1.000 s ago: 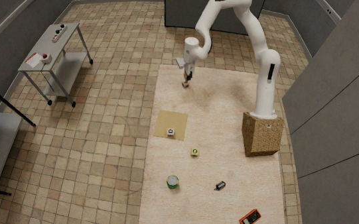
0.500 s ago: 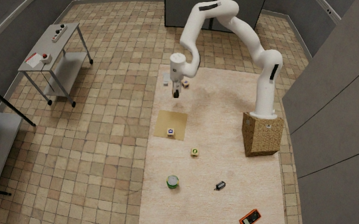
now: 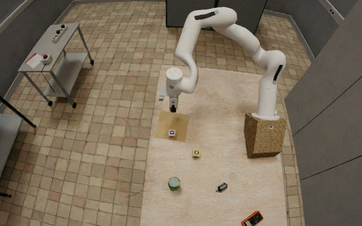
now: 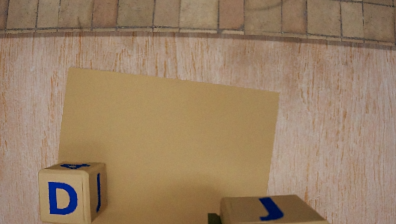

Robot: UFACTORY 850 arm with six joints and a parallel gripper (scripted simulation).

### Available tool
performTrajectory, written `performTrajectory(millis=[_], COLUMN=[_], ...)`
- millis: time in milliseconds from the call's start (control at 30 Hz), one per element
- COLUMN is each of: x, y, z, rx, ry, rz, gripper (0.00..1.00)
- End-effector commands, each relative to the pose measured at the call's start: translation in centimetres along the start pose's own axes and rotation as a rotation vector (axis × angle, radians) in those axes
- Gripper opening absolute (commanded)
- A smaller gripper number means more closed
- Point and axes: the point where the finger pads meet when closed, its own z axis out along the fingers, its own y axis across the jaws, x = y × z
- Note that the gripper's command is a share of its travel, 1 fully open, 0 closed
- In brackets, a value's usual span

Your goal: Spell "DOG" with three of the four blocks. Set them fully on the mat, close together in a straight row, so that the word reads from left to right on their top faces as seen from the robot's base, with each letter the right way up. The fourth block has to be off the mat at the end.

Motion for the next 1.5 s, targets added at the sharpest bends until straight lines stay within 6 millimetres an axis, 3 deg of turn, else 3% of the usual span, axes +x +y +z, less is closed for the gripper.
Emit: performTrajectory(millis=[0, 433, 1133, 1467], x=[0.1, 0.1, 0.3, 0.3], y=[-0.1, -0.1, -0.1, -0.1], z=[-0.1, 0.6, 8.5, 9.5], rx=[0.0, -0.001, -0.001, -0.001], ry=[0.001, 0.001, 0.001, 0.001], rz=[0.0, 0.001, 0.001, 0.001], gripper=[0.44, 0.44, 0.44, 0.44])
